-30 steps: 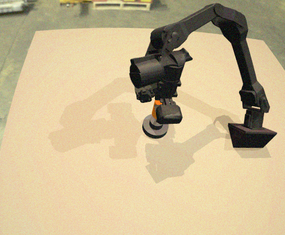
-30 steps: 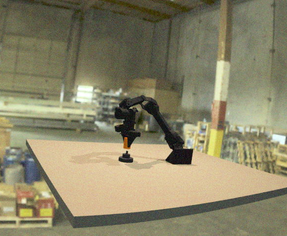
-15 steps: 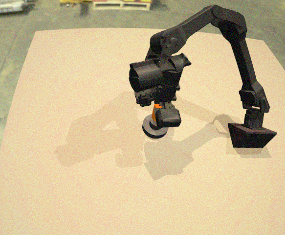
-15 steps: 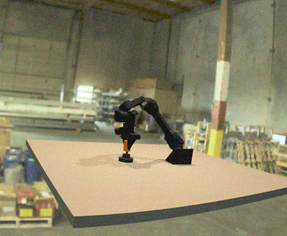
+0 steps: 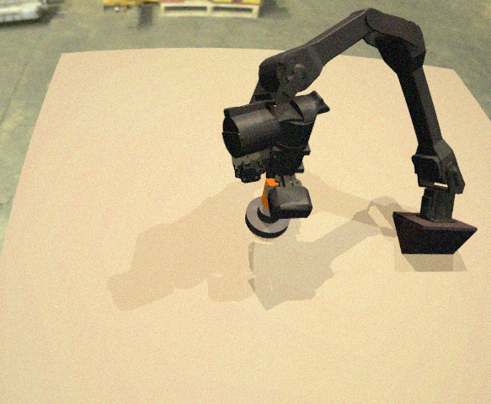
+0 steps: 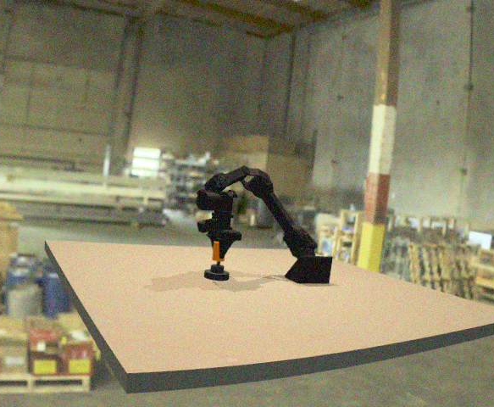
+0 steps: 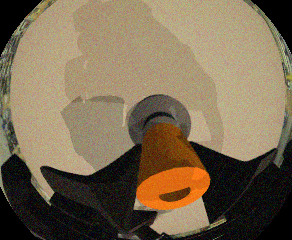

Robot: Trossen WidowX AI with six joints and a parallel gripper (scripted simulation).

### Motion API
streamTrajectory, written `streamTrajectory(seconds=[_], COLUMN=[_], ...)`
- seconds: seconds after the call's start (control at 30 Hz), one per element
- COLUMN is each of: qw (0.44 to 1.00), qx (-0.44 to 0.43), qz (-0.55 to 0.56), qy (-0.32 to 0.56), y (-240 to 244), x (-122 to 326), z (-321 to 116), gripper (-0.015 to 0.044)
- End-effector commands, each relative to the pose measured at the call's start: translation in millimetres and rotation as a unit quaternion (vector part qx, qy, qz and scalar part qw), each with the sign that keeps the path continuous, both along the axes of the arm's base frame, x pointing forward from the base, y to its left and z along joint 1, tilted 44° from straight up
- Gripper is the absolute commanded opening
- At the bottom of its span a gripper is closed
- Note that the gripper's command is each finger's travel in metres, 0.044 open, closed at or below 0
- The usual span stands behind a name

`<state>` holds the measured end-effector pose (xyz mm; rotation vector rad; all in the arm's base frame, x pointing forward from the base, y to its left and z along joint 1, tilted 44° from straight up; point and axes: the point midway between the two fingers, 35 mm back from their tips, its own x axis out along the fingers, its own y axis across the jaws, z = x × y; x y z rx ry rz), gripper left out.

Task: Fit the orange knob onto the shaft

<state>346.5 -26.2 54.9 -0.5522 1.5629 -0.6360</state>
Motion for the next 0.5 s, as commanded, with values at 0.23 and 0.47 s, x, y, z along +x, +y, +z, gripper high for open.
streamTrajectory(seconds=[0.23, 0.47], qw=[1.000, 0.997], qx=[-0.002, 0.005], qz=[0.001, 0.056], qy=[0.001, 0.052], y=[2.4, 2.3], x=[0.5, 1.8], z=[3.2, 3.0], gripper=[0.0000, 0.0000])
